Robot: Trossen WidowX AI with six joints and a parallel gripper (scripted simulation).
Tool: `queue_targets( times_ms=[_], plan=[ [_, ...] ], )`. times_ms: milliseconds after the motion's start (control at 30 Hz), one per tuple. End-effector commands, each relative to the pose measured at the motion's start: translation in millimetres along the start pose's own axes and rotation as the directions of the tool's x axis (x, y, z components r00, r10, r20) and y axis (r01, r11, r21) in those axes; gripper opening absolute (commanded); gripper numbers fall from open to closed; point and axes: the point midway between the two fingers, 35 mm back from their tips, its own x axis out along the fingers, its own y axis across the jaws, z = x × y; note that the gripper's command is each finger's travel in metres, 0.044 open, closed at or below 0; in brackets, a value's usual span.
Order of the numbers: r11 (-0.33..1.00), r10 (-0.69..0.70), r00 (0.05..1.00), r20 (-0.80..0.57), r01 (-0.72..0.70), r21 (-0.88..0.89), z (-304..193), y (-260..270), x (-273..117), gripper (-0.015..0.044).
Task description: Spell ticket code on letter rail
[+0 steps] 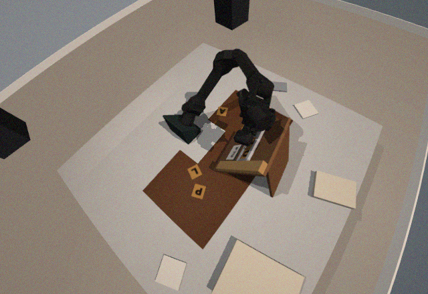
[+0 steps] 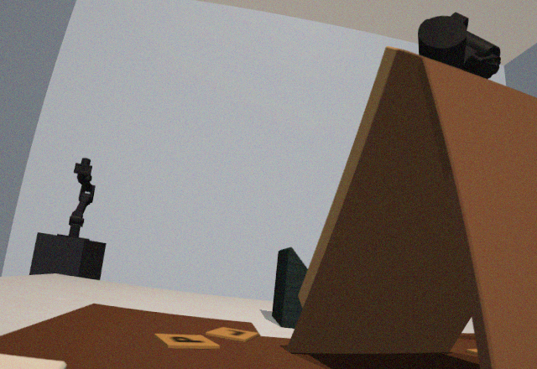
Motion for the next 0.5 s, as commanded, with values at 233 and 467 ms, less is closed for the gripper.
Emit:
queue_targets(
  times_ms=[233, 467],
  plan=[
    [1.000, -0.002, 1.000, -0.003, 0.002, 0.004, -12, -1, -11, 0.0000],
    [1.000, -0.002, 1.000, -0.004, 0.002, 0.004, -18, -1, -17, 0.0000]
  ],
)
